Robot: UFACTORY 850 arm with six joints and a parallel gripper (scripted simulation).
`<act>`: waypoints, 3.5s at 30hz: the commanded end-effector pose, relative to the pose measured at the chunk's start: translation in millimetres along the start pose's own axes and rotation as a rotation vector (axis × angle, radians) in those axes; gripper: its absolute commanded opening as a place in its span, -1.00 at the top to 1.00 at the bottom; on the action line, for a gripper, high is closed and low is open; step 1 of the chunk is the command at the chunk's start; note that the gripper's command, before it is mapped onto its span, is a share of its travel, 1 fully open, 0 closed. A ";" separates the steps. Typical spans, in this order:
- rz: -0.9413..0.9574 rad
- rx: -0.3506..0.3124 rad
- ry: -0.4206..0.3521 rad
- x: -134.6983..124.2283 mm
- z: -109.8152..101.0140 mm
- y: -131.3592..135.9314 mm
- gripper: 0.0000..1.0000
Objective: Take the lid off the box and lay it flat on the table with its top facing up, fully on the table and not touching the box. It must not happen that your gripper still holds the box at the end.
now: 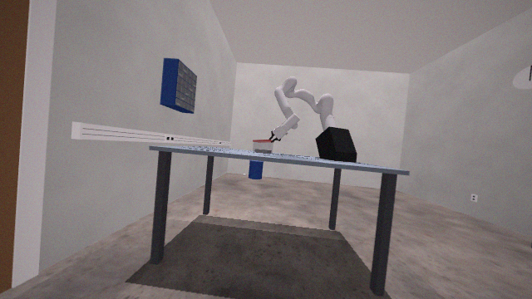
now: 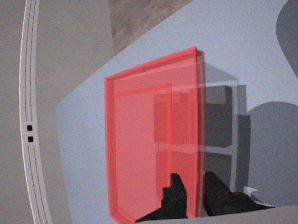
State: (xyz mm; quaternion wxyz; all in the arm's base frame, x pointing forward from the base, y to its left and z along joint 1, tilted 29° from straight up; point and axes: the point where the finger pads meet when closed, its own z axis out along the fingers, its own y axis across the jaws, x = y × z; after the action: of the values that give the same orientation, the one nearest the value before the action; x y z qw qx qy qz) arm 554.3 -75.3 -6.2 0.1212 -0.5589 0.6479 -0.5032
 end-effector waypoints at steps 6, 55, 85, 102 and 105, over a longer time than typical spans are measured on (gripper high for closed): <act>0.000 -0.003 0.000 -0.2 -0.5 -1.0 1.00; 0.000 -0.039 0.000 -0.2 -2.2 -7.0 1.00; 0.000 -0.039 0.000 -0.2 -0.8 -8.5 1.00; 0.000 -0.039 0.000 -0.2 -0.3 -9.1 1.00; 0.000 -0.039 0.000 -0.2 -0.2 -9.2 1.00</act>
State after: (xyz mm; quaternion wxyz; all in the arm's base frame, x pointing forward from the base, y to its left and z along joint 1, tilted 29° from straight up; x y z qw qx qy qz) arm 559.2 -74.1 0.5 0.1100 -0.5613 0.6578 -0.4901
